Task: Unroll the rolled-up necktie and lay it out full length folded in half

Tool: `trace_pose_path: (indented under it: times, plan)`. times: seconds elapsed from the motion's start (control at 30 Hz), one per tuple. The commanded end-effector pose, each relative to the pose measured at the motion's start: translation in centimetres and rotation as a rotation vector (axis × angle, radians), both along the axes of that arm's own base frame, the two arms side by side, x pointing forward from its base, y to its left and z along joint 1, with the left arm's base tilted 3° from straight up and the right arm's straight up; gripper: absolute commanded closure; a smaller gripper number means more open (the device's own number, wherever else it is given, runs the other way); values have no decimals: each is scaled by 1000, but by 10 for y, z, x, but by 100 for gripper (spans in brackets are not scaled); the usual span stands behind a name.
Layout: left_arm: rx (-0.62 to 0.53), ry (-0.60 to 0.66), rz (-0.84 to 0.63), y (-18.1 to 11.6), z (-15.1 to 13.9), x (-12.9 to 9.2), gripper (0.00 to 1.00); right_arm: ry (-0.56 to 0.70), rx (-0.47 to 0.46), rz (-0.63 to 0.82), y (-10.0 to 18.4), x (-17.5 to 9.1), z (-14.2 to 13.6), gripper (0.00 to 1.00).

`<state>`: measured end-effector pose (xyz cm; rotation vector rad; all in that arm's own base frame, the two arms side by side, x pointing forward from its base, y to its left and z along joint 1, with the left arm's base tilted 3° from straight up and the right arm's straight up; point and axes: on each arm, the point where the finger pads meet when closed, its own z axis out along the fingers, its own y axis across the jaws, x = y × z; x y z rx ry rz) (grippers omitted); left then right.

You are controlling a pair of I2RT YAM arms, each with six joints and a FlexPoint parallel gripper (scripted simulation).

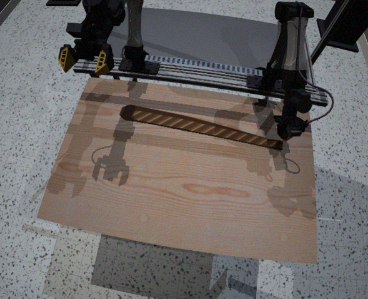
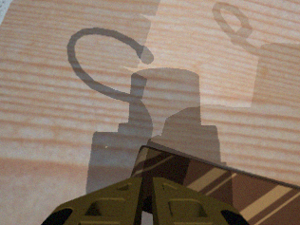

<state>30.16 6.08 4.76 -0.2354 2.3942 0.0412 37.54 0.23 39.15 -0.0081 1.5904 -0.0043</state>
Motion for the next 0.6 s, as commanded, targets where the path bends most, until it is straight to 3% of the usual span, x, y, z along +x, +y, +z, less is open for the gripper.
trace_pose_path:
  times: [0.0,0.57]
  plan:
    - [-6,12,5,0,-10,-3,93,-8,9,2,-1,2,6,0]
    - [-6,12,5,0,-26,-3,93,-8,9,2,-1,2,6,0]
